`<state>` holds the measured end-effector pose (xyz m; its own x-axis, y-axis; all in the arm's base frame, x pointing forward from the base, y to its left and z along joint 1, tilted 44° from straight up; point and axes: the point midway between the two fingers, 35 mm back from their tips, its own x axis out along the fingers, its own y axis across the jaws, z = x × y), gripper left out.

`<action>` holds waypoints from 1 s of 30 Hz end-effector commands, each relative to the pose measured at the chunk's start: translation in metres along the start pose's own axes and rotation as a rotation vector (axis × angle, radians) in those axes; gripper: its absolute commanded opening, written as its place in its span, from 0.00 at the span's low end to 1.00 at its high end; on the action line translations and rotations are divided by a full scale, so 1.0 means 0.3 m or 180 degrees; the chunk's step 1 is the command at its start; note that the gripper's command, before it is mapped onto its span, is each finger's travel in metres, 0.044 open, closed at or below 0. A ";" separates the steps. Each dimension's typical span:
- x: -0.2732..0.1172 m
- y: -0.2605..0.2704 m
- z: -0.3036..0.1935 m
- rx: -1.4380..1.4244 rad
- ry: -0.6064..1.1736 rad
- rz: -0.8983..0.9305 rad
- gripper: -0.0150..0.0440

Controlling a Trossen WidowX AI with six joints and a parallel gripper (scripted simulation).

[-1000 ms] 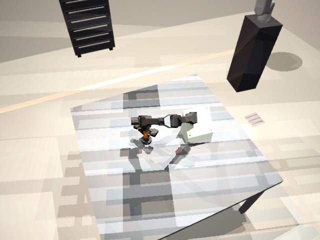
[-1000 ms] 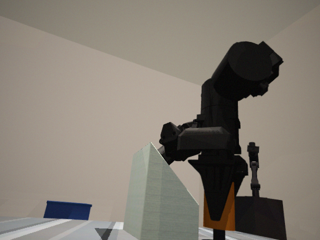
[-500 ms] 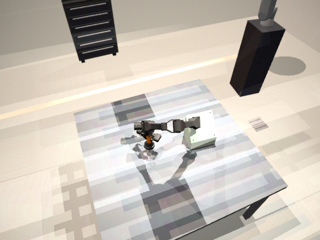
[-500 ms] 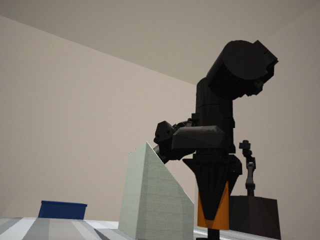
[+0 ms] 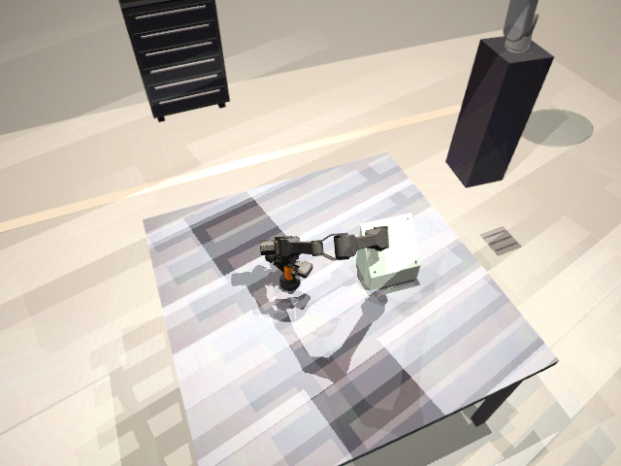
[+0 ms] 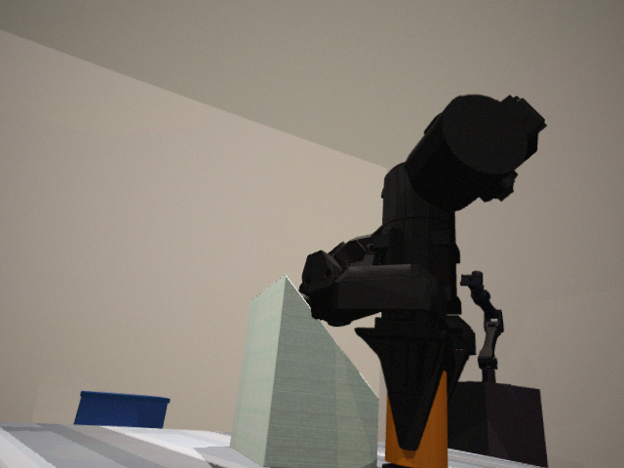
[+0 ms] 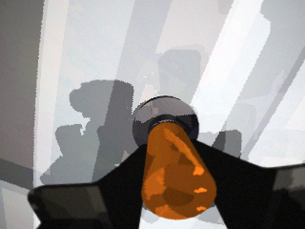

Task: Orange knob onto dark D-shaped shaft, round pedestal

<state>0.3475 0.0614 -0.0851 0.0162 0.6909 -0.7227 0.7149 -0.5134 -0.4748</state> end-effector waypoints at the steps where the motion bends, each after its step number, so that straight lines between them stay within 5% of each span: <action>1: 0.010 -0.001 0.001 0.0097 0.0011 -0.0006 0.25; 9: 0.005 -0.001 0.001 0.0040 -0.0001 -0.0001 0.25; 25: 0.005 -0.001 0.001 0.0040 -0.0001 -0.0001 0.97; 30: 0.005 -0.001 0.001 0.0040 -0.0001 -0.0001 1.00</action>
<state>0.3471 0.0625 -0.0864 0.0159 0.6912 -0.7225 0.7038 -0.5210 -0.4829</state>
